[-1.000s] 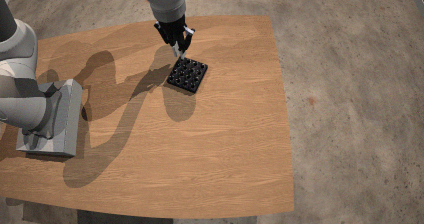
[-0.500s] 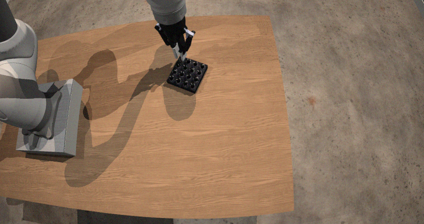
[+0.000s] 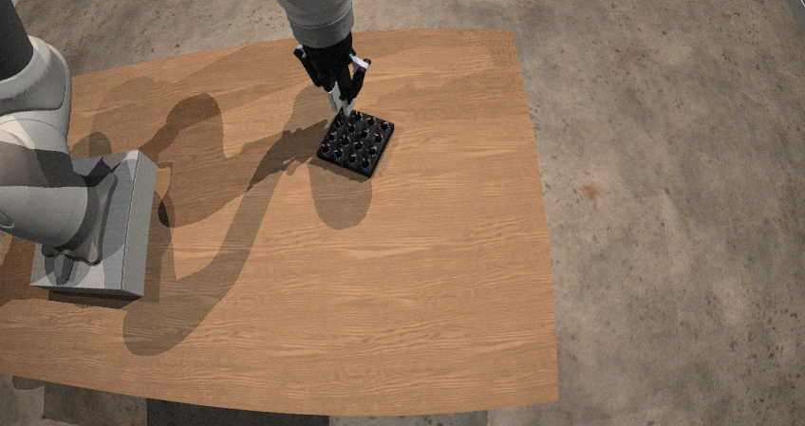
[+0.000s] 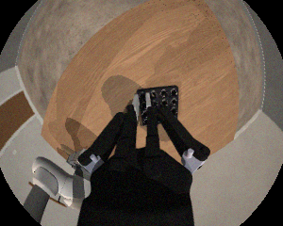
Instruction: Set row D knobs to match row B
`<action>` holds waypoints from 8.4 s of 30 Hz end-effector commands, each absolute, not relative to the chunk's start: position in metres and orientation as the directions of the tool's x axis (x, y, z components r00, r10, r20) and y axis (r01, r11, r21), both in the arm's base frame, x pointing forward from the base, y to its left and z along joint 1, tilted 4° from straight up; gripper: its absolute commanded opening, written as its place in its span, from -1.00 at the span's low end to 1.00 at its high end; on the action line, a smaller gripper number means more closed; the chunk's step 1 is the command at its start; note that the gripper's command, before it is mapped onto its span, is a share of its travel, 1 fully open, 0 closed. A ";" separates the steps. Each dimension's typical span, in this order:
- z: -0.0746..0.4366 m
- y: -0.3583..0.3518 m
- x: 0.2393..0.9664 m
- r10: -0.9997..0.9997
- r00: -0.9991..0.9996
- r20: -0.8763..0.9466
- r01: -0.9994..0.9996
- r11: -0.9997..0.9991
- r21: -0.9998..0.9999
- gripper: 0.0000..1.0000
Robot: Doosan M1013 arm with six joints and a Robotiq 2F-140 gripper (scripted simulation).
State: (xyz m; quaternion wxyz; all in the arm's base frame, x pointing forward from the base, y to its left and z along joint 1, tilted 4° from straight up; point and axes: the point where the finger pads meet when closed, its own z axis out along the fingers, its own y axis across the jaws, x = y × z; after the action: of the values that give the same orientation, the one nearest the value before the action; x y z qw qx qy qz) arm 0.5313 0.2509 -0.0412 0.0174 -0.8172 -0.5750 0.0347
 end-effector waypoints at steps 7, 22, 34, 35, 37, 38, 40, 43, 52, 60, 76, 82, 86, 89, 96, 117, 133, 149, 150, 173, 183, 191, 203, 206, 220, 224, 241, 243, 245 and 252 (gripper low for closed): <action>-0.041 0.251 0.531 0.941 0.336 -0.037 0.939 -0.338 -0.069 -0.77; -0.041 0.251 0.531 0.941 0.336 -0.037 0.939 -0.338 -0.069 -0.77; -0.042 0.251 0.531 0.941 0.336 -0.037 0.939 -0.338 -0.069 -0.77; -0.042 0.251 0.531 0.941 0.336 -0.037 0.939 -0.338 -0.069 -0.77; -0.043 0.251 0.531 0.941 0.336 -0.037 0.939 -0.338 -0.069 -0.77; -0.043 0.251 0.531 0.941 0.336 -0.037 0.939 -0.338 -0.069 -0.77; -0.044 0.251 0.531 0.941 0.336 -0.037 0.939 -0.338 -0.069 -0.77; -0.046 0.251 0.531 0.941 0.336 -0.037 0.939 -0.338 -0.069 -0.77; -0.053 0.251 0.530 0.941 0.336 -0.037 0.939 -0.338 -0.069 -0.77; -0.055 0.251 0.530 0.941 0.336 -0.037 0.939 -0.338 -0.069 -0.77; -0.055 0.251 0.530 0.941 0.336 -0.037 0.939 -0.338 -0.069 -0.77; -0.055 0.251 0.530 0.941 0.336 -0.037 0.939 -0.338 -0.069 -0.77; -0.055 0.251 0.530 0.941 0.336 -0.037 0.939 -0.338 -0.069 -0.77; -0.055 0.251 0.530 0.941 0.336 -0.037 0.939 -0.338 -0.069 -0.77; -0.055 0.251 0.530 0.941 0.336 -0.037 0.939 -0.338 -0.069 -0.77; -0.055 0.251 0.530 0.941 0.336 -0.037 0.939 -0.338 -0.069 -0.90; -0.055 0.251 0.530 0.942 0.335 -0.036 0.939 -0.337 -0.069 -0.90; -0.055 0.251 0.530 0.961 0.275 -0.032 0.958 -0.277 -0.071 -0.90; -0.055 0.251 0.530 0.963 0.266 -0.031 0.961 -0.268 -0.071 -0.90; -0.055 0.251 0.530 0.995 -0.100 -0.004 0.992 0.099 -0.078 -0.90; -0.055 0.251 0.530 0.954 -0.300 0.012 0.951 0.300 -0.077 -0.90; -0.055 0.251 0.530 0.880 -0.474 0.027 0.877 0.475 -0.073 -0.90; -0.055 0.251 0.530 0.710 -0.703 0.046 0.707 0.704 -0.062 -0.90; -0.055 0.251 0.530 0.658 -0.751 0.050 0.656 0.753 -0.059 -0.90; -0.055 0.251 0.530 0.473 -0.879 0.062 0.471 0.881 -0.046 -0.90; -0.055 0.251 0.530 0.426 -0.902 0.065 0.424 0.905 -0.043 -0.90; -0.055 0.251 0.530 0.342 -0.937 0.068 0.340 0.940 -0.037 -0.90; -0.055 0.251 0.530 0.342 -0.937 0.068 0.340 0.940 -0.037 -0.90; -0.055 0.251 0.530 0.339 -0.938 0.068 0.338 0.941 -0.037 -0.90; -0.055 0.251 0.530 0.338 -0.939 0.069 0.336 0.941 -0.037 -0.90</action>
State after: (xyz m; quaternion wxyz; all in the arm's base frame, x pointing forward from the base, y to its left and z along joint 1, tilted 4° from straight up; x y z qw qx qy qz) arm 0.5302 0.2507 -0.0551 0.0369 -0.1713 -0.9845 0.0122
